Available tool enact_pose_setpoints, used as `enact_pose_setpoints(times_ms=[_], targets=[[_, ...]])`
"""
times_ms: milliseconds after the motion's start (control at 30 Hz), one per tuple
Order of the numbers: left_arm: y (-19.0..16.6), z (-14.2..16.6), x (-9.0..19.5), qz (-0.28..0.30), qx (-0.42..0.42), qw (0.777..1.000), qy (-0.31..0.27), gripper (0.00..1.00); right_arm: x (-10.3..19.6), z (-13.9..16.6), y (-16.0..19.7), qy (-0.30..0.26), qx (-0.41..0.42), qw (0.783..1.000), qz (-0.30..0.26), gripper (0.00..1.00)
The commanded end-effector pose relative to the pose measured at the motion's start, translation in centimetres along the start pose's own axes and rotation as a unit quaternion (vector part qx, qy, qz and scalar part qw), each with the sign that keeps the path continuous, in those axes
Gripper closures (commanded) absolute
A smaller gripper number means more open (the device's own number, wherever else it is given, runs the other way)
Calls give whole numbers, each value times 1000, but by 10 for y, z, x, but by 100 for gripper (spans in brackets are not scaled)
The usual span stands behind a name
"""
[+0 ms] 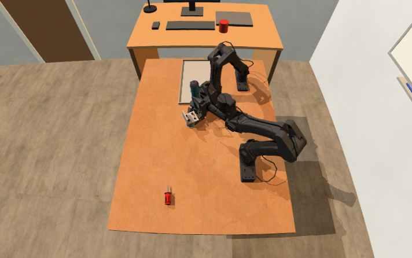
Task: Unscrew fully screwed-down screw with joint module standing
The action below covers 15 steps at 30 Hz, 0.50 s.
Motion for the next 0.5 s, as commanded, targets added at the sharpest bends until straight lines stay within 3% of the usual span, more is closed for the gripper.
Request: enact_pose_setpoints(times_ms=[0, 467], targets=[[5, -52, -10, -7, -2, 995, -103, 58, 2, 12, 4, 22, -10, 1000, -5, 41], [4, -52, -14, -6, -1, 995, -103, 58, 2, 12, 4, 22, -10, 1000, -5, 41]])
Point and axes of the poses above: on each arm, the point where the finger pads meet when closed, its own x axis back along the fingers, its own y axis across the jaws, z = x × y, the point moved 9 cm from there along x, back along the fingers, and after that the axes turned 3 degrees about -x, right-handed, at the moved point
